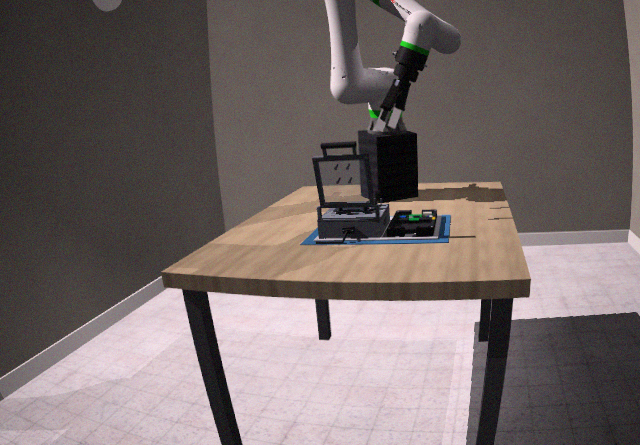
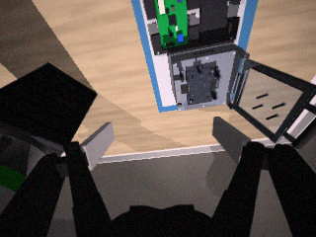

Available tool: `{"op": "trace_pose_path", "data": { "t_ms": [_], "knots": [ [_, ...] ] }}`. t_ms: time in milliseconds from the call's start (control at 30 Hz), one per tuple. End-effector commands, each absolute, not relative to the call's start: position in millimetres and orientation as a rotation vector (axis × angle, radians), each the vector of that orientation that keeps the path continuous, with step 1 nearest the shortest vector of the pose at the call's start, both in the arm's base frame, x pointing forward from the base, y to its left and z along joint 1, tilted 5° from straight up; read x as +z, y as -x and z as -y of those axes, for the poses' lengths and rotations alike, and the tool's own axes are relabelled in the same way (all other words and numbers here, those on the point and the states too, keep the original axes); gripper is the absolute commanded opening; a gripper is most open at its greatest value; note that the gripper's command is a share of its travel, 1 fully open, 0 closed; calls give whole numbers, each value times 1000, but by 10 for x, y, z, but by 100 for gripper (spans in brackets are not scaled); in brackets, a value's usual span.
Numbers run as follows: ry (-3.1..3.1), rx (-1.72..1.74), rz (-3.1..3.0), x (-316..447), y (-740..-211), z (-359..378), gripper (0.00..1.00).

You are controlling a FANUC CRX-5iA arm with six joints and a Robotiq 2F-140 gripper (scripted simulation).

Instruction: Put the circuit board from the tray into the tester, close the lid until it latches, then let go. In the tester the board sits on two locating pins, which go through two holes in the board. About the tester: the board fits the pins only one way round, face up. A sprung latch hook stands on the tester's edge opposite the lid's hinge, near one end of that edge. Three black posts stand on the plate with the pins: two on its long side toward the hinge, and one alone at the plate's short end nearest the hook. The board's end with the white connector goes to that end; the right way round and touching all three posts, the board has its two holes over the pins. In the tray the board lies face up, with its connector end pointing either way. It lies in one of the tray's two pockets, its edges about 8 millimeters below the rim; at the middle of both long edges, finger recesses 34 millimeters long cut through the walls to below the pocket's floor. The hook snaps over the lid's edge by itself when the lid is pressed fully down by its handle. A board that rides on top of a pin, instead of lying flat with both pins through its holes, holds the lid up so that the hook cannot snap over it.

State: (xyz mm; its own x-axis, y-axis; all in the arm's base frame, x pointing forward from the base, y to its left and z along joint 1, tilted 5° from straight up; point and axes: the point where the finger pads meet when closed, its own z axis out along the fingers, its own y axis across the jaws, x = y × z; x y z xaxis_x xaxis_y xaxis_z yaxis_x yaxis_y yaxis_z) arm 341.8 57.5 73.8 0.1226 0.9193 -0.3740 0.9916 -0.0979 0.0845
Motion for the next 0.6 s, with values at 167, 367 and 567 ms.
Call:
{"op": "trace_pose_path", "data": {
  "t_ms": [167, 367, 567],
  "knots": [
    [-2172, -173, -2052, 833, -3556, -917, 100],
    [-2181, 125, -2228, 1154, -3856, -1327, 100],
    [-2179, 144, -2236, 1177, -3875, -1347, 100]
  ]
}}
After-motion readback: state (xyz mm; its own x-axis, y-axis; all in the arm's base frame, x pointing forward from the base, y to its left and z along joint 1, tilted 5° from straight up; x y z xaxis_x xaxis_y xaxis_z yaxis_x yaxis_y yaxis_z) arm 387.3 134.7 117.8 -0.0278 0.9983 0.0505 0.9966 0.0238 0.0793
